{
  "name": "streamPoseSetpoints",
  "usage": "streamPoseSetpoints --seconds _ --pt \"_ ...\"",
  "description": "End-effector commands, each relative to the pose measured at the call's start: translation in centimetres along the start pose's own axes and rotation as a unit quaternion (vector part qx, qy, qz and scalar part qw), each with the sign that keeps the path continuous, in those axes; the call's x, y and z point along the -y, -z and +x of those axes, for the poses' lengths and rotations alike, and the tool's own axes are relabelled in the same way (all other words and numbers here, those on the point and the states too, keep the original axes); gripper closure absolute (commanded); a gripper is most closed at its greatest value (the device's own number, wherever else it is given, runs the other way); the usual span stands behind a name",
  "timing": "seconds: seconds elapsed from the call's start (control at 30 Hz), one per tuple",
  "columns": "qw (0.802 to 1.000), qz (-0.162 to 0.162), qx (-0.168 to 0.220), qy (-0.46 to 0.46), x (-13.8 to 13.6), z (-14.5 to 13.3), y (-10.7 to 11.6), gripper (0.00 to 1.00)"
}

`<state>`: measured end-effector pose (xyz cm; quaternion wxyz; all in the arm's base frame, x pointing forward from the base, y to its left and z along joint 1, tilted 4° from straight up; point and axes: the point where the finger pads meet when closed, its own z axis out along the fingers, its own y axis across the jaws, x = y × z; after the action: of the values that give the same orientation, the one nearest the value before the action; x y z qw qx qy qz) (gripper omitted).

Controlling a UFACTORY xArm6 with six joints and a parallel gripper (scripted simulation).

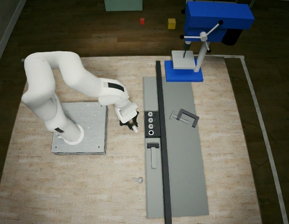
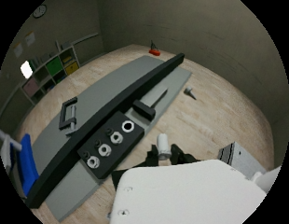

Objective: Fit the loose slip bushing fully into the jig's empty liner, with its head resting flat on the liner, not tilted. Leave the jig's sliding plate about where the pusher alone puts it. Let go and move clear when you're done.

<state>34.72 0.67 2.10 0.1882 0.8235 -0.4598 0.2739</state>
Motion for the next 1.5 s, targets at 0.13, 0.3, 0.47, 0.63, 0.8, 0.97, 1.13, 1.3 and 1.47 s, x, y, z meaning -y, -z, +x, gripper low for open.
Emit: streamPoseSetpoints --seconds 0.13,0.3,0.47,0.63,0.8,0.97,1.13,1.3,1.47 --pt "0.999 0.002 0.050 0.001 0.19 0.12 0.09 0.74" --pt "0.998 -0.004 0.068 0.003 0.01 -0.04 0.05 0.74" --pt "0.993 -0.010 0.119 0.006 -0.17 -0.27 0.05 0.74" --pt "0.989 -0.007 0.150 0.005 -0.07 -0.20 0.07 0.74" --pt "0.984 0.001 0.177 0.002 0.17 0.08 0.09 0.74" --pt "0.984 0.001 0.180 0.002 0.19 0.12 0.09 0.74" --pt "0.981 -0.003 0.193 0.002 0.11 0.14 0.04 0.74" --pt "0.977 -0.007 0.212 0.003 0.04 0.15 0.00 0.74" --pt "0.967 -0.009 0.255 0.004 -0.01 0.14 -0.02 0.74"
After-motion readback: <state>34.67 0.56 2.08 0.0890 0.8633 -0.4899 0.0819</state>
